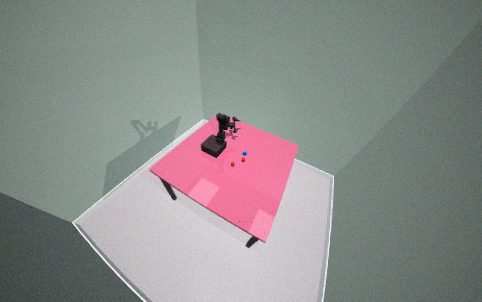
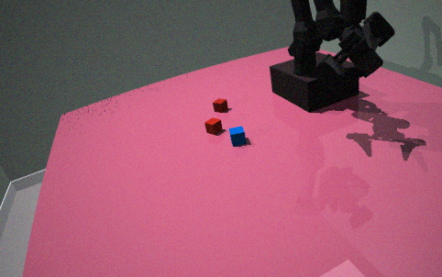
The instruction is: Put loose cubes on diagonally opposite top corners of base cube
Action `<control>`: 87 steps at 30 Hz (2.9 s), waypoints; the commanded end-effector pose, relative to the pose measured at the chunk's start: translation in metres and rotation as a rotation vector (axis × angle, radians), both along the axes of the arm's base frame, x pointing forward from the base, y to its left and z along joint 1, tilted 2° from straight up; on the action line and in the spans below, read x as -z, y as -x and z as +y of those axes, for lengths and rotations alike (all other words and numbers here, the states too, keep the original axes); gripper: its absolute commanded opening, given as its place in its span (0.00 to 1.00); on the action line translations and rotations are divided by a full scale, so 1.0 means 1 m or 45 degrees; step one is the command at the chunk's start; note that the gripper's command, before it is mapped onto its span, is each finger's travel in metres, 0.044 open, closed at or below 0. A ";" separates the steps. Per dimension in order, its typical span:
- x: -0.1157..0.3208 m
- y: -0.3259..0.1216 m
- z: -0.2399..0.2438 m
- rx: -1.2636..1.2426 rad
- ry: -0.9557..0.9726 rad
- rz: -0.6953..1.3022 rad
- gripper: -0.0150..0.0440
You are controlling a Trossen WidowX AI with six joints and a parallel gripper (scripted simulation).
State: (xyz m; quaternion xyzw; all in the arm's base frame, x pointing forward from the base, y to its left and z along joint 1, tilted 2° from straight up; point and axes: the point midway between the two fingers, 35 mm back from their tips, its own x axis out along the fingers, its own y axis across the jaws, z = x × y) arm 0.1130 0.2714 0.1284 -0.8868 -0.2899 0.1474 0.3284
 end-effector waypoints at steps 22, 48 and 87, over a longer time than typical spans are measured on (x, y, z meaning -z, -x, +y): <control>0.035 -0.136 -0.041 0.505 0.056 0.380 0.70; 0.070 -0.230 -0.219 1.326 -0.237 1.060 0.70; 0.051 -0.116 -0.438 2.506 -1.547 1.869 0.70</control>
